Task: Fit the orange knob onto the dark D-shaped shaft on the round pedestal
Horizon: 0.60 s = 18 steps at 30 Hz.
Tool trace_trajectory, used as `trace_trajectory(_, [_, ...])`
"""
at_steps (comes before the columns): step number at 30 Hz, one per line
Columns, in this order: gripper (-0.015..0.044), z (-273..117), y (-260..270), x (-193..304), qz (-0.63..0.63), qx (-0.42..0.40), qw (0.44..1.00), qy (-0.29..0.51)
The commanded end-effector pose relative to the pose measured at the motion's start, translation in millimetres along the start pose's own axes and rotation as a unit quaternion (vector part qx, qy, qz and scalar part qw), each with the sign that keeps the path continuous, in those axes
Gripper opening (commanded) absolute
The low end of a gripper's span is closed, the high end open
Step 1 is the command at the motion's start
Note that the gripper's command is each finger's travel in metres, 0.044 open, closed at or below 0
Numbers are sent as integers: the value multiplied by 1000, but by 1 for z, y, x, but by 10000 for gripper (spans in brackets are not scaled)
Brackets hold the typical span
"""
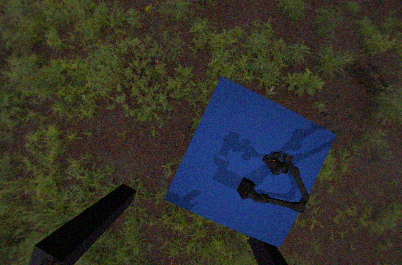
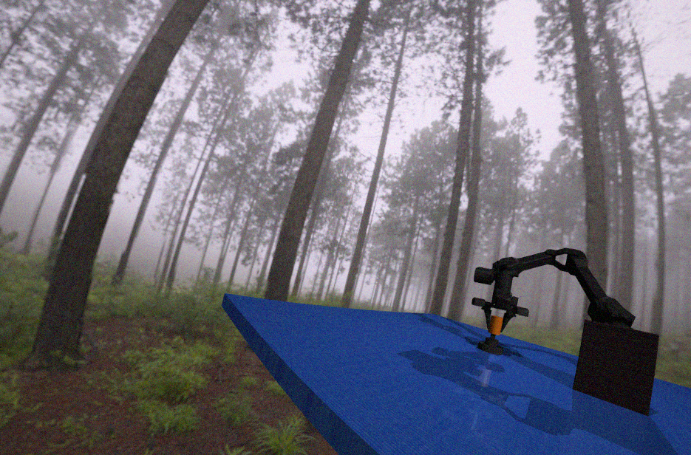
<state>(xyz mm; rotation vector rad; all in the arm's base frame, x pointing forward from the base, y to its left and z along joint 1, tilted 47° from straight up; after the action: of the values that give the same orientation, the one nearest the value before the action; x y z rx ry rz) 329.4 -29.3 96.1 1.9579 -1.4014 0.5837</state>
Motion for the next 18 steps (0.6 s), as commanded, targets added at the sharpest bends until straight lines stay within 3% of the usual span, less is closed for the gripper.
trace_trajectory(1, [0, -2, -1, 1, -1, 2, 1000, 1])
trace_trajectory(18, [0, 2, -1, -1, -1, 2, 1000, 1])
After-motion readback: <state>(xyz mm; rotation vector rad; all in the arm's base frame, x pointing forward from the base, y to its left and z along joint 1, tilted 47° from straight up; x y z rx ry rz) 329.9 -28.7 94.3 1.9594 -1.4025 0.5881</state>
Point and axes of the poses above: the point midway between the two fingers, 35 mm back from their tips, its own z axis out along the fingers, its own y axis across the jaws, x = y × z, the point moved 7 cm from there along -z, back along the fingers, and after that the axes turned 4 degrees about z, right-handed, at the moved point
